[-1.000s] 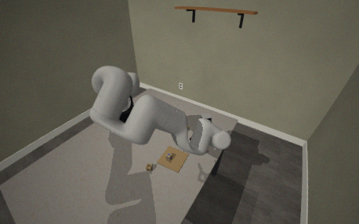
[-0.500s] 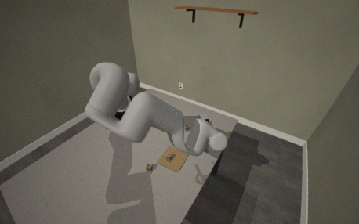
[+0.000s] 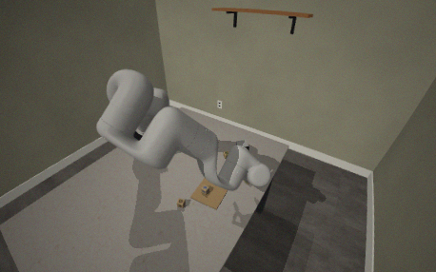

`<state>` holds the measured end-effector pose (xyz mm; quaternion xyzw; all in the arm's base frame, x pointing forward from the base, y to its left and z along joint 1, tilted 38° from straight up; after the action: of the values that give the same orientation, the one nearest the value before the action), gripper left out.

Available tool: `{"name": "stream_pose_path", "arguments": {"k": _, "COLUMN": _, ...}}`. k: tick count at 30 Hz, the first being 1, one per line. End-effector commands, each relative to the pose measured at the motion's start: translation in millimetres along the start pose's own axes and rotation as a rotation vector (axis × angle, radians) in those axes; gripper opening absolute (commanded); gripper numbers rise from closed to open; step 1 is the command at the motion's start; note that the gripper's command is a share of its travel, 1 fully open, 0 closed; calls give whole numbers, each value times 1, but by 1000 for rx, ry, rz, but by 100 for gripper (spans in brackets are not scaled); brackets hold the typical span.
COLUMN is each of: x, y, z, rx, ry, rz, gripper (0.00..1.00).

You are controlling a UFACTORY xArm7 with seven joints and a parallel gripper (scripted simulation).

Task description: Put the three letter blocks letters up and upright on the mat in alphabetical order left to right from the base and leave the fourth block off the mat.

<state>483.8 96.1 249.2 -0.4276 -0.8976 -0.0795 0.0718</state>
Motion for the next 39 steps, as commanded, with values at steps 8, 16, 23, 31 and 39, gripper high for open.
{"name": "stream_pose_path", "arguments": {"k": 8, "x": -4, "y": -17, "z": -5, "rx": -9, "ry": 0, "rz": -6, "gripper": 100}}
{"name": "stream_pose_path", "arguments": {"k": 16, "x": -4, "y": -17, "z": -5, "rx": -9, "ry": 0, "rz": -6, "gripper": 100}}
{"name": "stream_pose_path", "arguments": {"k": 23, "x": -8, "y": -32, "z": -7, "rx": -12, "ry": -1, "rz": -7, "gripper": 100}}
{"name": "stream_pose_path", "arguments": {"k": 31, "x": -8, "y": -32, "z": -7, "rx": -12, "ry": -1, "rz": -7, "gripper": 100}}
{"name": "stream_pose_path", "arguments": {"k": 39, "x": -11, "y": -47, "z": -9, "rx": -13, "ry": -2, "rz": -8, "gripper": 100}}
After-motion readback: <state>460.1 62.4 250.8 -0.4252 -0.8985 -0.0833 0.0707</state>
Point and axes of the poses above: the point where the finger pads meet when closed, its own z axis out along the fingers, its own y axis across the jaws, x = y × z, the point moved 9 cm from there along -z, back along the fingers, and after that the axes turned 12 degrees about z, right-handed, at the moved point
